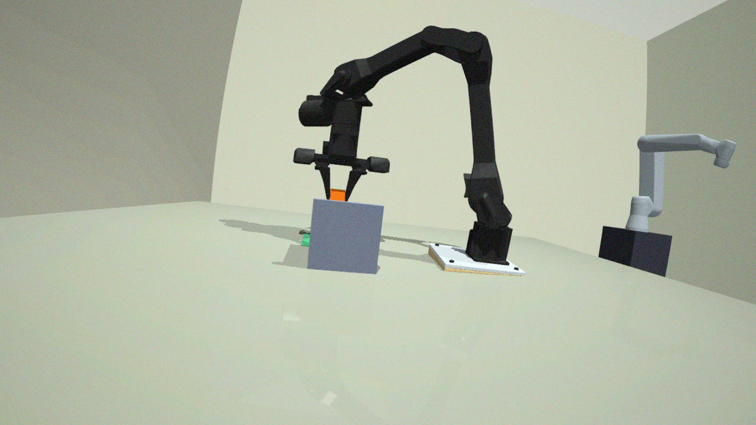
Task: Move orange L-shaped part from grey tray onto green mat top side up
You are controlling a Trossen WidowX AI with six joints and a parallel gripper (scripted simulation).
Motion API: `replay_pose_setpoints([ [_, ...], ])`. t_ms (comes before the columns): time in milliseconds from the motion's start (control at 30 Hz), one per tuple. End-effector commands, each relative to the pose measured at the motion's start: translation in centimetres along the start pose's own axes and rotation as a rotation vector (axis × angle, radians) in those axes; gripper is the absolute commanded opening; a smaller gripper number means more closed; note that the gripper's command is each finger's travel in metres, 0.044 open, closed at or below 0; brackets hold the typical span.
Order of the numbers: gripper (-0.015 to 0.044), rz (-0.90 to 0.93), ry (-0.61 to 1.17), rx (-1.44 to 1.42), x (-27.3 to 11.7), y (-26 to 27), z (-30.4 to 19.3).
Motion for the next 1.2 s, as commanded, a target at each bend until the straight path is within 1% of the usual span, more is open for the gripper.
replay_pose_setpoints([
  [0,0.0000,-0.002,-0.002,0.004,0.1,0.0,0.0],
  [200,0.0000,-0.001,0.001,0.000,0.0,0.0,0.0],
  [533,0.0263,-0.001,0.001,0.000,-0.2,0.0,0.0],
  [600,0.0315,-0.001,0.000,0.001,-1.1,0.1,0.1],
  [700,0.0394,-0.001,-0.001,0.002,-3.6,0.2,0.3],
  [800,0.0400,-0.002,-0.002,0.003,-7.0,0.2,0.2],
  [867,0.0400,-0.002,-0.002,0.004,-8.6,0.0,0.0],
  [1167,0.0400,0.011,-0.012,0.007,-8.4,0.2,0.1],
])
Point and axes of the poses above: the point midway between the two fingers, 35 mm back from their tips, its own x axis out along the fingers, its own y axis across the jaws, z = x × y, the point moved 6 cm from there along -x, back along the fingers, and after that the axes turned 14 degrees about -x, right-handed, at the moved point
